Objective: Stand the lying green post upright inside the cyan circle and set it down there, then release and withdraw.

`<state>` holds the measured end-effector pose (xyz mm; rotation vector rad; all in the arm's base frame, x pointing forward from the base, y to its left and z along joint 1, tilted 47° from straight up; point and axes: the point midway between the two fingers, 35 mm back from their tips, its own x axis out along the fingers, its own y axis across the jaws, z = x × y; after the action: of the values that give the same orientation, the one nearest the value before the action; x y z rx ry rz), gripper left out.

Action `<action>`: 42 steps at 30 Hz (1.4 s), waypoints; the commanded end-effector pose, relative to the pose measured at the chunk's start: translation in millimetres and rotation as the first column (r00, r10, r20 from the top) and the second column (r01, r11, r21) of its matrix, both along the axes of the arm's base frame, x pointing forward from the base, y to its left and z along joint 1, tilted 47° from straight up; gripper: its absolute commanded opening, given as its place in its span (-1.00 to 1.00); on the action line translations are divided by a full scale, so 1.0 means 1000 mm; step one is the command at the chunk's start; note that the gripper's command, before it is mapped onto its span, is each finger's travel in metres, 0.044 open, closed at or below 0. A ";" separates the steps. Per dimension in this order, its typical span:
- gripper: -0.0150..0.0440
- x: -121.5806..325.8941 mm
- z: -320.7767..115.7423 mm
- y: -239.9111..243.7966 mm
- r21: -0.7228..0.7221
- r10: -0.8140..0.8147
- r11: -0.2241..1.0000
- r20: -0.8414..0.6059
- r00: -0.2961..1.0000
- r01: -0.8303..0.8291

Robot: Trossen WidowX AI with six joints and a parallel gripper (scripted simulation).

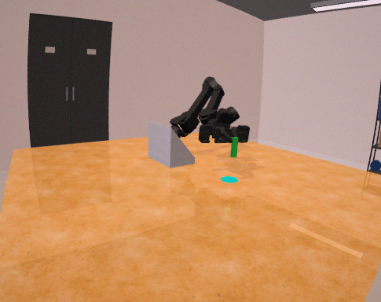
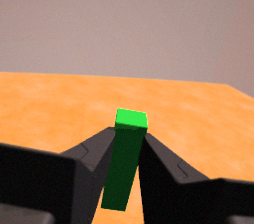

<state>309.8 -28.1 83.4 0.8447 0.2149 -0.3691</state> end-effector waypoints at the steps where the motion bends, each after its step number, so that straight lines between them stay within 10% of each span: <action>1: -0.42 0.001 -0.007 0.006 0.003 -0.008 1.000 0.001 1.000 0.008; 42: -0.42 -0.005 -0.055 0.060 0.000 0.002 1.000 -0.002 1.000 -0.002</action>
<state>304.2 31.8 28.8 0.8398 0.2238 -0.3635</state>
